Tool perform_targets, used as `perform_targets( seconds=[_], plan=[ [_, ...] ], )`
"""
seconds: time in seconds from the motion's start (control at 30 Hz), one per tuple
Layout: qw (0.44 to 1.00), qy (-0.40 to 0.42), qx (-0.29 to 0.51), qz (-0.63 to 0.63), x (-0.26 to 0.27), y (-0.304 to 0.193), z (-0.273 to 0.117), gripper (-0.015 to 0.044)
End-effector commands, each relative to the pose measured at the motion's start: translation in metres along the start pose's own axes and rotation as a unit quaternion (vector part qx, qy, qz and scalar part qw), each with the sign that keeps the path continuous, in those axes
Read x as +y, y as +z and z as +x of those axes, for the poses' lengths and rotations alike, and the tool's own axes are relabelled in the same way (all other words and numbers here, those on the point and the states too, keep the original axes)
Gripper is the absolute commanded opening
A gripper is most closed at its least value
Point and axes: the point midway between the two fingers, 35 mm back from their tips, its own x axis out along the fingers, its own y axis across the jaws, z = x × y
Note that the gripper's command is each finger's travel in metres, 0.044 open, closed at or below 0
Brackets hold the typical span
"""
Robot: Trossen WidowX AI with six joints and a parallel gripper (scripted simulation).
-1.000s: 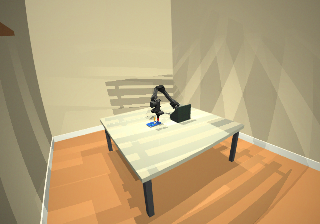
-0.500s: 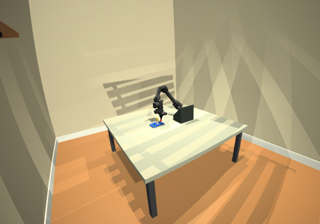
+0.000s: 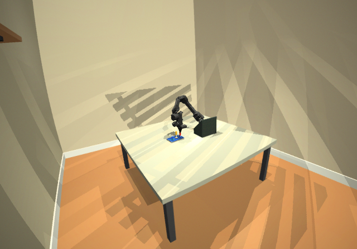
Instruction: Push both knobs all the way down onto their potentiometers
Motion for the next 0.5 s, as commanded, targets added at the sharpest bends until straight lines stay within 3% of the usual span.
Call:
perform_targets(
  seconds=[0.0, 0.47],
  plan=[
    [1.000, -0.002, 0.001, 0.002, -0.0012, 0.0010, 0.0053, 0.0000],
    [1.000, -0.002, 0.001, 0.002, -0.0012, 0.0010, 0.0082, 0.0000]
  ],
)
